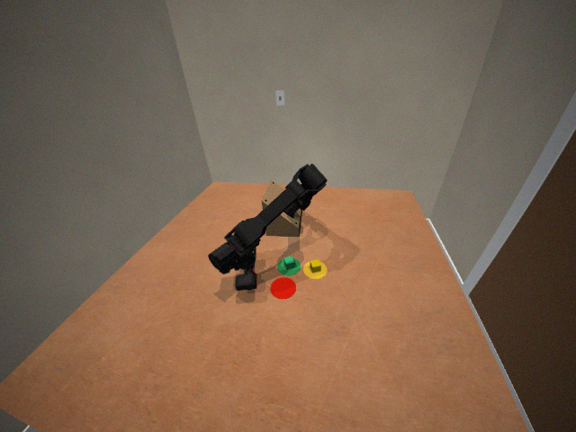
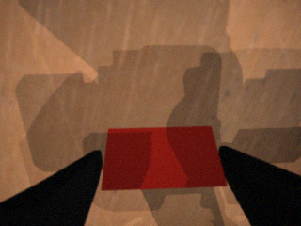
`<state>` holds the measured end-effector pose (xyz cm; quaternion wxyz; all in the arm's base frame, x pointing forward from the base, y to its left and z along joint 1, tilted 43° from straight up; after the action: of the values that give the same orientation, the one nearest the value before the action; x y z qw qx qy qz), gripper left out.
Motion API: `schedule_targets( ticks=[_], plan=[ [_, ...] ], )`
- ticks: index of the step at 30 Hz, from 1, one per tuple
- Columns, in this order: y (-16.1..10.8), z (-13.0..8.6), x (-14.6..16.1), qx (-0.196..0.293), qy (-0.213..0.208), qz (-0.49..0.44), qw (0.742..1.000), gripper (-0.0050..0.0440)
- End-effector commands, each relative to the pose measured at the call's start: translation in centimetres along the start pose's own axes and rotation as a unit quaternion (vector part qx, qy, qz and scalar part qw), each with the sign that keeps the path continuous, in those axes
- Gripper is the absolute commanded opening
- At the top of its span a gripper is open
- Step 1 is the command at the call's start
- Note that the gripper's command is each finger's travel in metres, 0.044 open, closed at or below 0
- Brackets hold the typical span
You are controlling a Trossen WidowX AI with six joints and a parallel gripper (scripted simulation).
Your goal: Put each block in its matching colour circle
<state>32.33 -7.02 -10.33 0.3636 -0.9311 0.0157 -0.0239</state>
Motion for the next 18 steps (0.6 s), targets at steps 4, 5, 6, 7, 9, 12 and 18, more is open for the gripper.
schedule_targets(
  ticks=[4, 5, 6, 7, 9, 12, 18],
  plan=[
    [-0.1, -0.6, 0.6, -0.005, 0.01, -0.005, 1.0, 0.0329],
    [-0.1, -0.6, 0.6, -0.005, 0.01, -0.005, 1.0, 0.0323],
    [-0.1, -0.6, 0.6, -0.005, 0.01, -0.005, 1.0, 0.0316],
    [-0.1, -0.6, 0.6, -0.005, 0.01, -0.005, 1.0, 0.0309],
    [-0.1, -0.6, 0.6, -0.005, 0.01, -0.005, 1.0, 0.0296],
    [-0.1, -0.6, 0.6, -0.005, 0.01, -0.005, 1.0, 0.0276],
    [0.0, -1.7, 1.0, -0.01, 0.016, -0.01, 1.0, 0.027]
  ],
)
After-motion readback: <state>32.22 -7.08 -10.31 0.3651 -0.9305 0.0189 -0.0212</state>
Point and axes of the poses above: the point midway between the two fingers, 35 mm back from their tips, its own z axis out along the fingers, its own x axis across the jaws, y = z × x, the point moved 1 cm from there along -z, back along the fingers, and after that the axes turned 11 degrees about z, right-handed, at the moved point
